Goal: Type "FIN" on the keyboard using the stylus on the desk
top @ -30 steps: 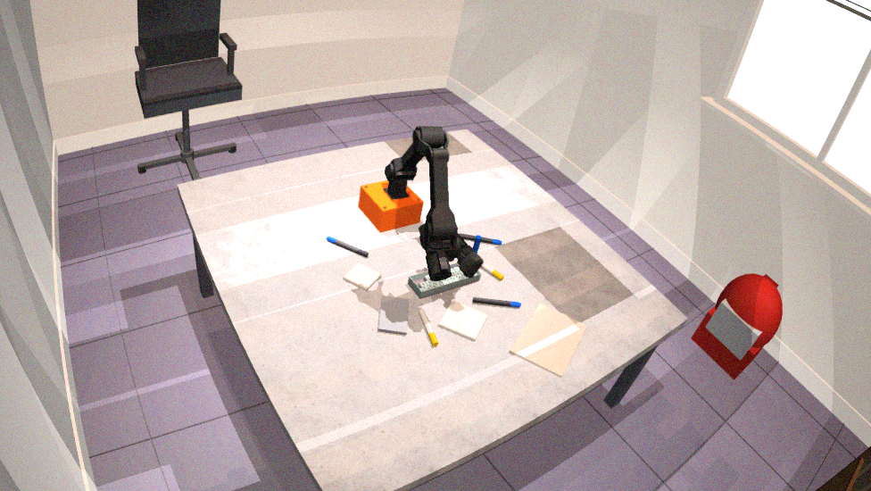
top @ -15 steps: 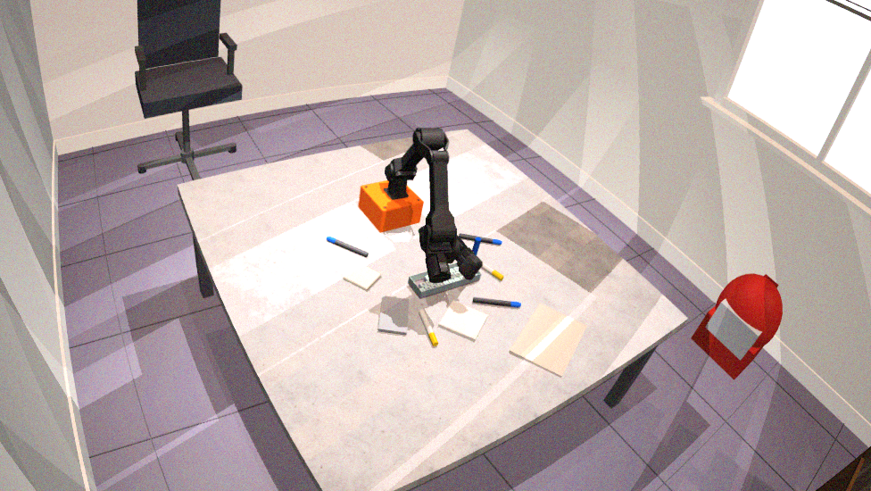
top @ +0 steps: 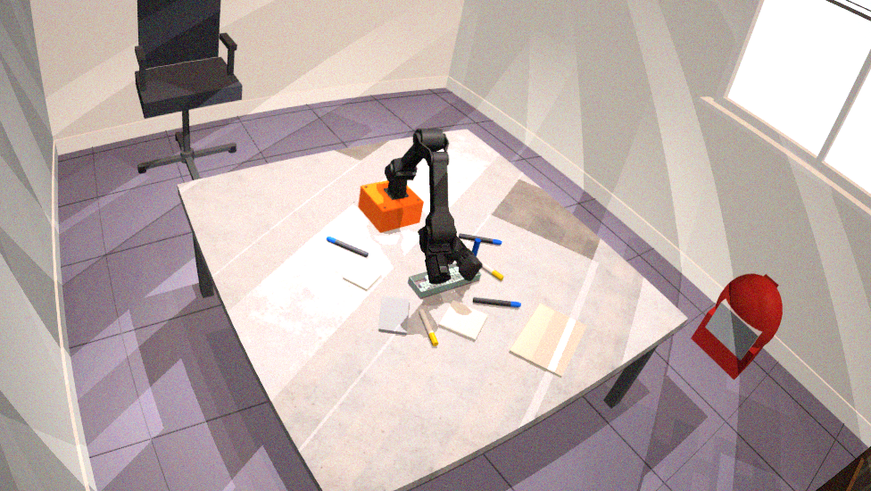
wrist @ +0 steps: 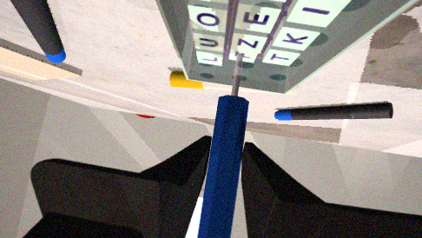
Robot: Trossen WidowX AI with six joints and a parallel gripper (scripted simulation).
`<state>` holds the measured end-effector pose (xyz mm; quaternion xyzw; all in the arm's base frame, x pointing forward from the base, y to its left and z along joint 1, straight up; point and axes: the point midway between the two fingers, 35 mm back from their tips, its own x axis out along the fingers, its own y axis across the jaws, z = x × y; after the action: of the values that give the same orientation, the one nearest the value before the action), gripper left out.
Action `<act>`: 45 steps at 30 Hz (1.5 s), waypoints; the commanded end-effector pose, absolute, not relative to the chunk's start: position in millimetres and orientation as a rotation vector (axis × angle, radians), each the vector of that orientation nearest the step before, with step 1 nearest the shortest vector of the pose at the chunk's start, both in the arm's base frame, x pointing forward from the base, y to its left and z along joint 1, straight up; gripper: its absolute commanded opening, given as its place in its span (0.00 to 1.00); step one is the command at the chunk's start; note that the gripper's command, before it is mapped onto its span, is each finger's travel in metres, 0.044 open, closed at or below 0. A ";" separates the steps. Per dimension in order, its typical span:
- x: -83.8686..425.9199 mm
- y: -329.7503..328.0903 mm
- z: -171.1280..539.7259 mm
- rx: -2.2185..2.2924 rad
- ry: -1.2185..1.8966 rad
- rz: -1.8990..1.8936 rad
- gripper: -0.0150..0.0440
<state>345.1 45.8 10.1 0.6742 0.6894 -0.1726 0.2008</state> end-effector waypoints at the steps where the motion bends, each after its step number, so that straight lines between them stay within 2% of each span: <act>1: 345.1 46.1 10.0 1.889 1.928 -0.486 0.39; 16: 344.8 45.9 44.5 1.883 1.923 -0.479 0.40; 23: 344.8 45.9 44.5 1.883 1.923 -0.479 0.32; 25: 344.0 43.2 44.5 1.883 1.923 -0.481 0.25; 35: 327.0 -1.1 48.6 1.887 1.931 -0.490 0.25; 45: 325.7 -4.3 29.2 1.888 1.932 -0.490 0.25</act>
<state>327.8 -4.0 39.5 0.6764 0.6875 -0.1733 0.1995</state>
